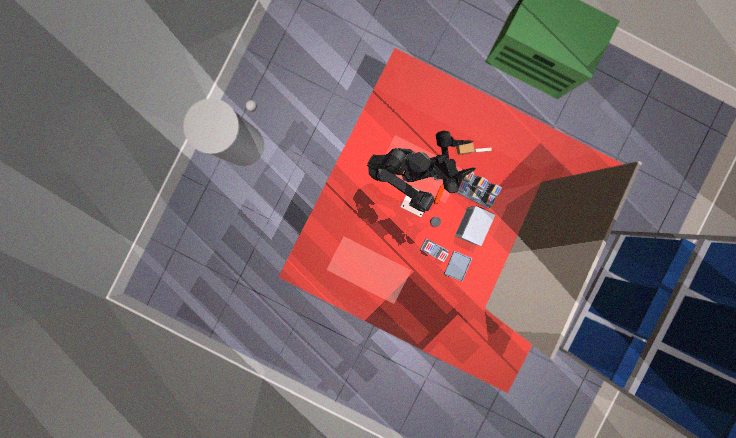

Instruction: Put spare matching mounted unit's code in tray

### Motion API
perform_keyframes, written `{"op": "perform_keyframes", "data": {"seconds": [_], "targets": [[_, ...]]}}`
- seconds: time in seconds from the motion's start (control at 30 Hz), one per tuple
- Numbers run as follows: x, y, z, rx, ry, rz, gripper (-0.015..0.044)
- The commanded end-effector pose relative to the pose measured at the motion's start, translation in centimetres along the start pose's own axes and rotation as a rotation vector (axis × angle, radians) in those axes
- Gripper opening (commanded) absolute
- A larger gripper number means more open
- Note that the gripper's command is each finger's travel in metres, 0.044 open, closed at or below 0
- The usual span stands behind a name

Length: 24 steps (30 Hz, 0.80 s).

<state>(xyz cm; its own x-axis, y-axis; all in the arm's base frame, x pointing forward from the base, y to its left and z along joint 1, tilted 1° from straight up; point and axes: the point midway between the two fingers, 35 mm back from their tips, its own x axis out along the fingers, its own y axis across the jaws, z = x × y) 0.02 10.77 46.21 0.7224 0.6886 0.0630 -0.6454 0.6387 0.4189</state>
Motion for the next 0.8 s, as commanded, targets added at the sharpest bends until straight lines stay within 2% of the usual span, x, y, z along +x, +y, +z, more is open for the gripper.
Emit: {"op": "perform_keyframes", "data": {"seconds": [0.0, 0.23, 0.5, 0.63, 0.77], "targets": [[0.0, 0.0, 0.0, 0.0, 0.0, 0.0, 0.0426], [0.6, -0.7, 0.4, 0.012, 0.013, -0.022, 0.044], [7.6, -10.2, 3.4, 0.131, 0.21, -0.285, 0.044], [11.4, -14.8, 3.1, 0.136, 0.329, -0.351, 0.044], [13.4, -18.1, 2.5, 0.155, 0.419, -0.427, 0.044]]}}
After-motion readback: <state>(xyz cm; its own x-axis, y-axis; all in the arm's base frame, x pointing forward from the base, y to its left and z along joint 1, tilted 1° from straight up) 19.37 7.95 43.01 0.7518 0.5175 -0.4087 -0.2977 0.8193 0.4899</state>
